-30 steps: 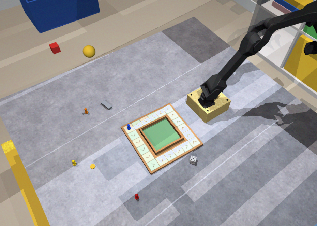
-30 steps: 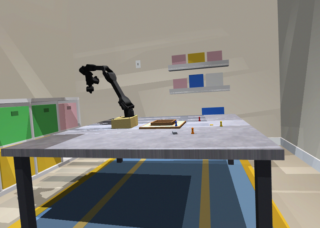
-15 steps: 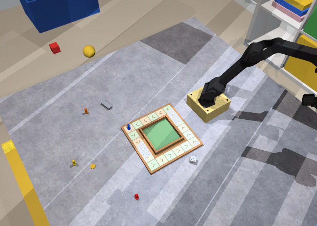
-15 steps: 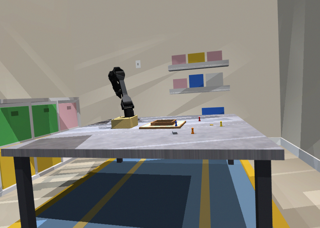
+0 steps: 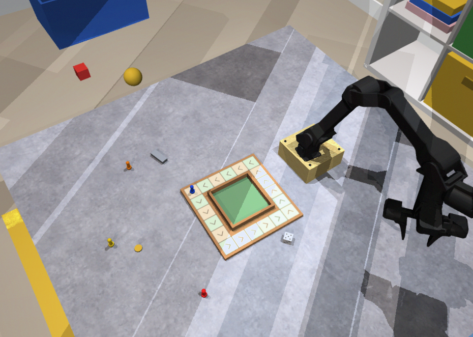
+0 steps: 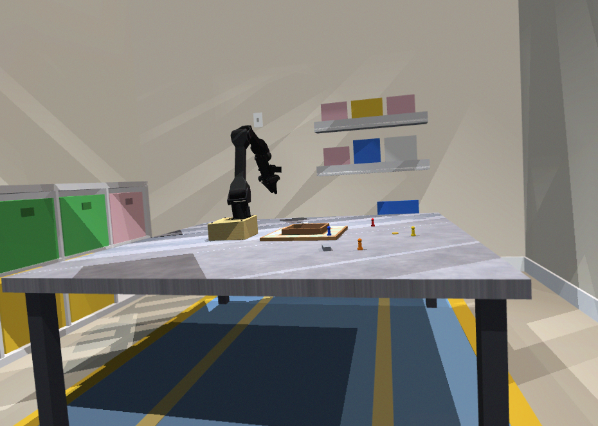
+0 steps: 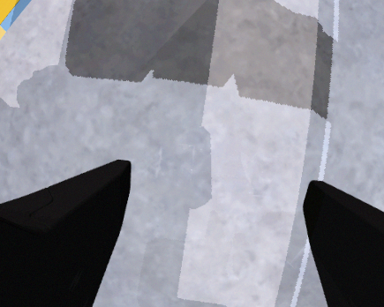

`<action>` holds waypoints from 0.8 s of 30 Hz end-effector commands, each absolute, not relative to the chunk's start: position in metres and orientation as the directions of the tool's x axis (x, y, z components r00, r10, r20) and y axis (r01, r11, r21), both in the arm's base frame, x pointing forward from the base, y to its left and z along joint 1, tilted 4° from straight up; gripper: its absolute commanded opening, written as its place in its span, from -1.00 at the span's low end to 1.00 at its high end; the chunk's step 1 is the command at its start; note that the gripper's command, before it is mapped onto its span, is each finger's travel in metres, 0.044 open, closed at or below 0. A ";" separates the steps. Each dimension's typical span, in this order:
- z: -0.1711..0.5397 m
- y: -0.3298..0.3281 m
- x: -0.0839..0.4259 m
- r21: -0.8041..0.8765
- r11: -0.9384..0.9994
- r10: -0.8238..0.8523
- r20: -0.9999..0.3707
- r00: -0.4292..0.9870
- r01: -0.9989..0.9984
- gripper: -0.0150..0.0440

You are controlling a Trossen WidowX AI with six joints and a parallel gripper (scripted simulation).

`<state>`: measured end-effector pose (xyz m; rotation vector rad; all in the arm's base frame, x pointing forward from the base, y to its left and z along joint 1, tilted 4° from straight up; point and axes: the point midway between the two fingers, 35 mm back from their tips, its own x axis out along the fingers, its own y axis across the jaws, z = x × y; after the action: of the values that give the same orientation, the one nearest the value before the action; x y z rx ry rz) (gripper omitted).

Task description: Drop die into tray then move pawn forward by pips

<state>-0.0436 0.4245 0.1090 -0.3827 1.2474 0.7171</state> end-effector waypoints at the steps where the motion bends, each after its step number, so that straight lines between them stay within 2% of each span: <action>1: 0.089 0.406 0.022 0.051 0.724 0.209 -0.967 0.148 -0.688 0.44; 8: 0.050 0.343 0.125 -0.027 0.715 0.076 -0.990 0.116 -0.698 0.44; 13: 0.024 0.279 0.177 -0.034 0.706 0.006 -0.999 0.053 -0.707 0.44; 18: 0.004 0.222 0.200 -0.005 0.701 -0.027 -0.999 -0.019 -0.713 0.44; 24: 0.003 0.221 0.202 -0.004 0.701 -0.027 -0.999 -0.022 -0.713 0.44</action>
<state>0.2004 0.2227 0.0021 -0.6363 1.5177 0.5872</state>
